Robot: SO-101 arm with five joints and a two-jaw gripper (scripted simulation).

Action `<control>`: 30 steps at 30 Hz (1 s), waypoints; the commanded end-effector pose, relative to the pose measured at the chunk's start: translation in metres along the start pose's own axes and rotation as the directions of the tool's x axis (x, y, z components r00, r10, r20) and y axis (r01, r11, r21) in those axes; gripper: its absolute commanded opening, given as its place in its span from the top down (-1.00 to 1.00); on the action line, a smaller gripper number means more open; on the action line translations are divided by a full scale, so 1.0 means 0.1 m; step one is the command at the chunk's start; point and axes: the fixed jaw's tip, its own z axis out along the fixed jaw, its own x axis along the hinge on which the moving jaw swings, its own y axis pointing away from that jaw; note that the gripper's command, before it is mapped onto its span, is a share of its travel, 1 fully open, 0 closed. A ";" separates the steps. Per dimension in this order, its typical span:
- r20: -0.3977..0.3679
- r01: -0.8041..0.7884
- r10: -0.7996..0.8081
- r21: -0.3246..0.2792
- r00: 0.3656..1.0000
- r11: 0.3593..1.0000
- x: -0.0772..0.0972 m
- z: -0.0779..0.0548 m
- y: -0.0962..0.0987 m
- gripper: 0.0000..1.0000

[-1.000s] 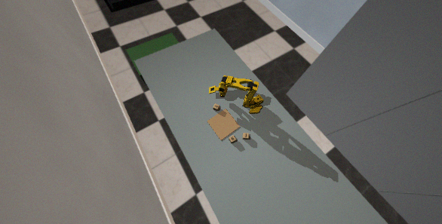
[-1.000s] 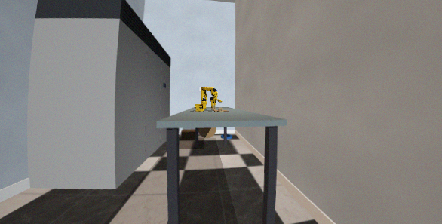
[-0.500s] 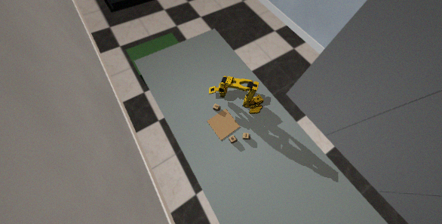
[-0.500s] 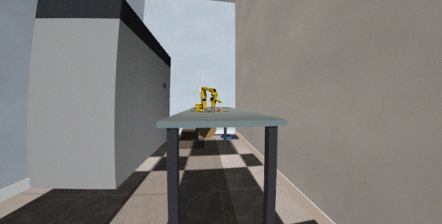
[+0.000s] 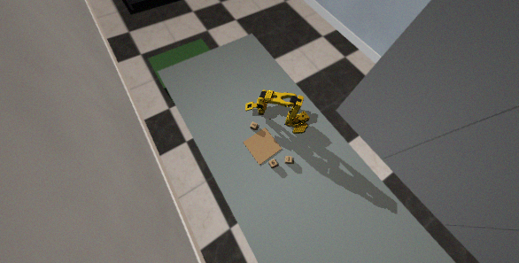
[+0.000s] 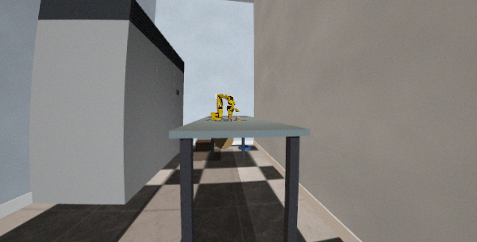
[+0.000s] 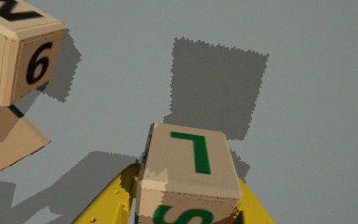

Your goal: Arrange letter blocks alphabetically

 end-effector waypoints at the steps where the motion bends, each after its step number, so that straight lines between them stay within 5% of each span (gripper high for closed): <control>1: 0.106 -0.014 0.011 0.029 0.994 0.999 -0.13 -0.14 -0.05 1.00; 30: 0.106 -0.014 0.011 0.029 0.994 0.999 -0.14 -0.03 -0.05 1.00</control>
